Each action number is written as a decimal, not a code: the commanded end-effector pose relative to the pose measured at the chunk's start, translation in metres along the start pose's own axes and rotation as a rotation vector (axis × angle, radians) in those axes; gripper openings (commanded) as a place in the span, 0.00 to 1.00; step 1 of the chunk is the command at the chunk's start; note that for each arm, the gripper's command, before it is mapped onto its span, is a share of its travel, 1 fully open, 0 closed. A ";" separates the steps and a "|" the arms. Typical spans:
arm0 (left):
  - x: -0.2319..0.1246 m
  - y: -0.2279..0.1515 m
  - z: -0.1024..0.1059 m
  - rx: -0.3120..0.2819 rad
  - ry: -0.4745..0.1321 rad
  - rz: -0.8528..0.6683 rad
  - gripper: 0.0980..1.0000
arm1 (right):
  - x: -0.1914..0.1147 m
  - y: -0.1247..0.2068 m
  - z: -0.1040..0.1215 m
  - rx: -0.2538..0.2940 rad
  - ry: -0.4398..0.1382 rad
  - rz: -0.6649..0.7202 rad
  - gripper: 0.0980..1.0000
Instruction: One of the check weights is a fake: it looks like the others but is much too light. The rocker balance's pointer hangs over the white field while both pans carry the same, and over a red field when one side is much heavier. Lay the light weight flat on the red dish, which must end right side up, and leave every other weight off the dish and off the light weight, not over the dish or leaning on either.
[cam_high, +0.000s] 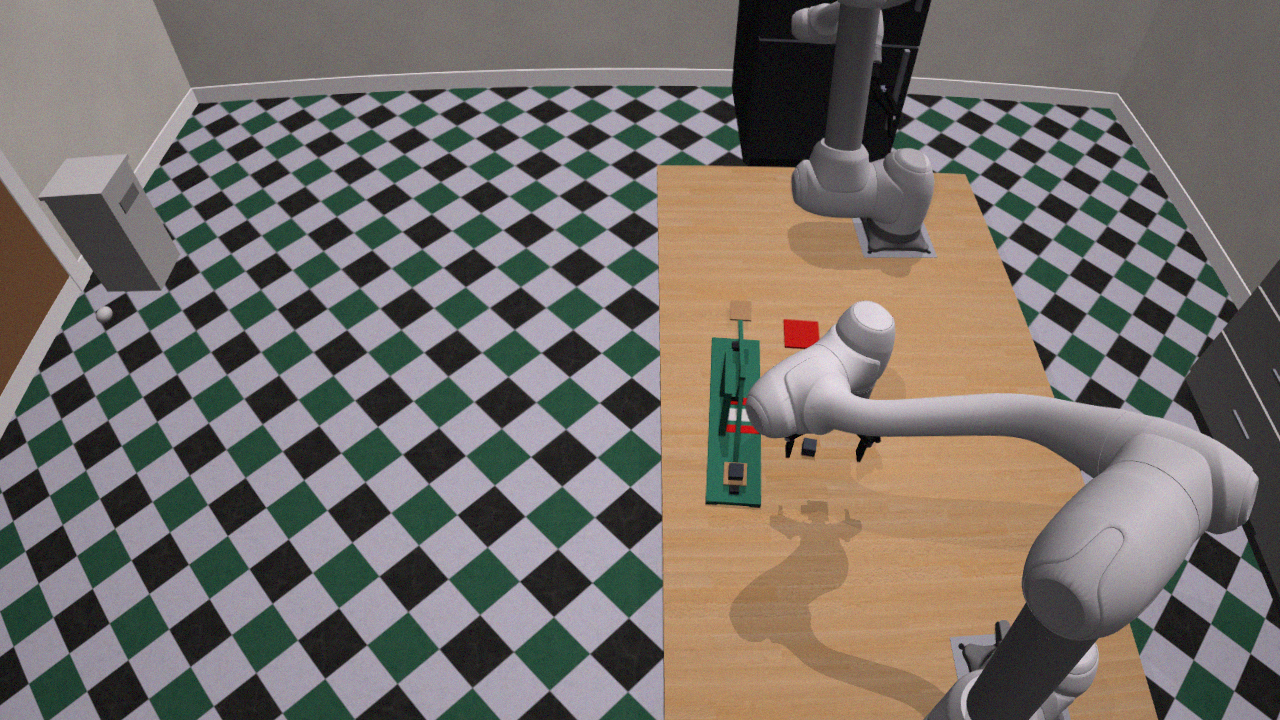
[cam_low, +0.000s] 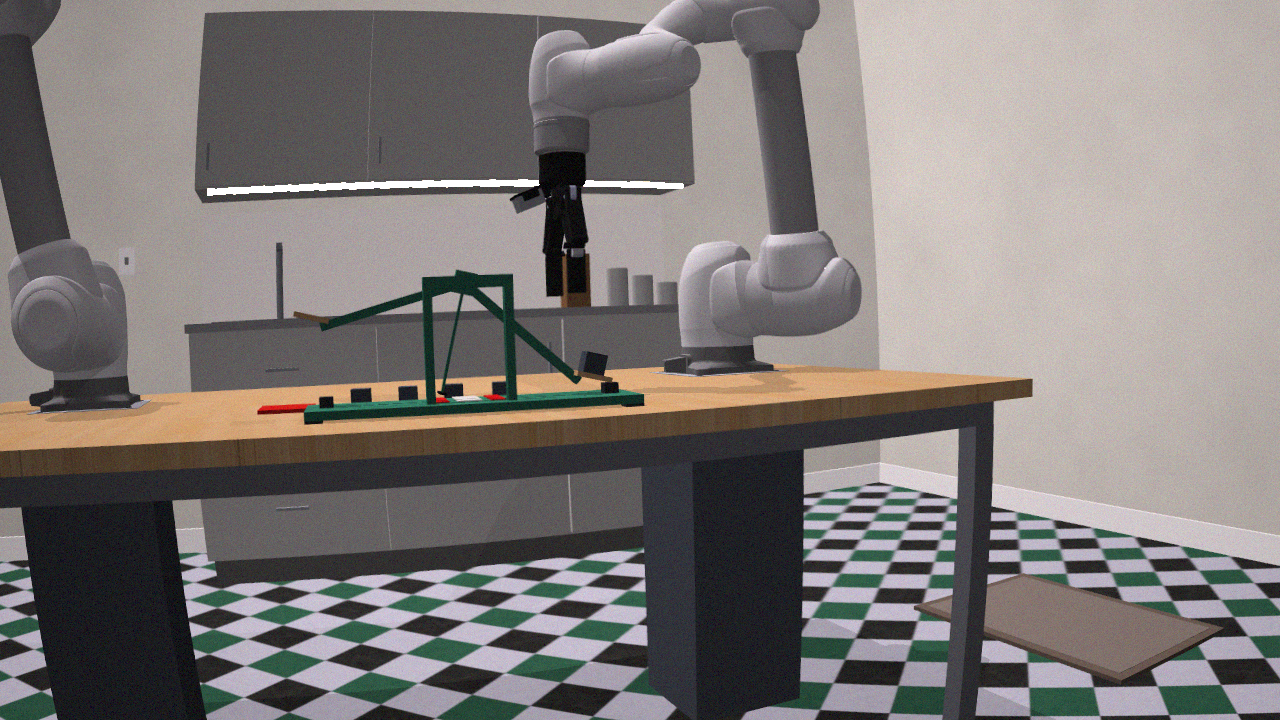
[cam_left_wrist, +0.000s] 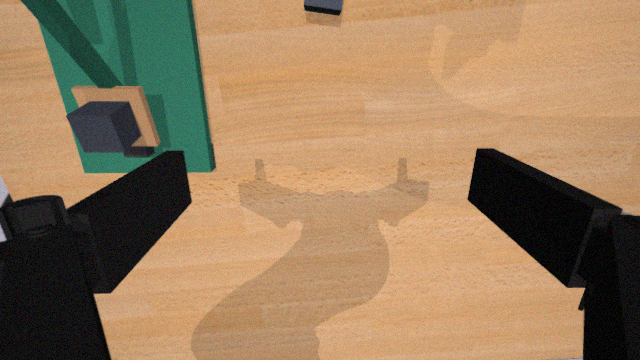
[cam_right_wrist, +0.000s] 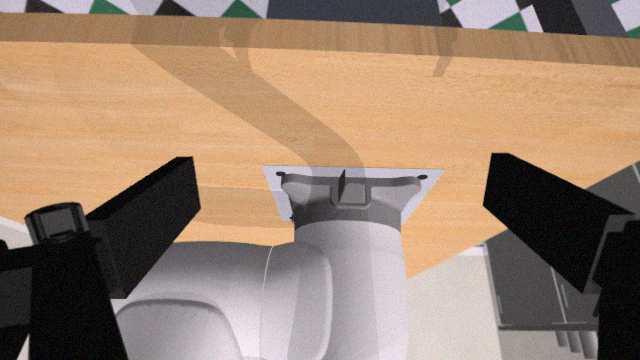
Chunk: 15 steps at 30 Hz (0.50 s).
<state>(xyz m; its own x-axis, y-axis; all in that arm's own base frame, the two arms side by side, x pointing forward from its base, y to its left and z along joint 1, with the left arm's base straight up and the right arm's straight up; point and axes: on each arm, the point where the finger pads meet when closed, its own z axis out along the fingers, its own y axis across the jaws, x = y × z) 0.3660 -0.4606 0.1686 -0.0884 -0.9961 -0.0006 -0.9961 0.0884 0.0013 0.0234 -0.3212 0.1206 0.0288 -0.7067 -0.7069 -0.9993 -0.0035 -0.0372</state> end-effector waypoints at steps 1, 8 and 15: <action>0.001 0.000 -0.001 0.001 0.001 0.000 1.00 | 0.000 0.000 -0.001 0.000 0.001 0.000 1.00; 0.014 0.000 -0.001 0.001 0.001 0.000 1.00 | 0.000 0.000 -0.001 0.000 0.001 0.000 1.00; 0.048 0.000 -0.001 0.001 0.001 0.000 1.00 | 0.000 0.000 -0.001 0.000 0.001 0.000 1.00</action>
<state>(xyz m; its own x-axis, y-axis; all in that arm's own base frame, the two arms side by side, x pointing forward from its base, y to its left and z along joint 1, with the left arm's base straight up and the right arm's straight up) 0.3623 -0.4920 0.1687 -0.0886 -0.9961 -0.0005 -0.9961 0.0886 0.0010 0.0234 -0.3212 0.1206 0.0288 -0.7067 -0.7069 -0.9993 -0.0035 -0.0372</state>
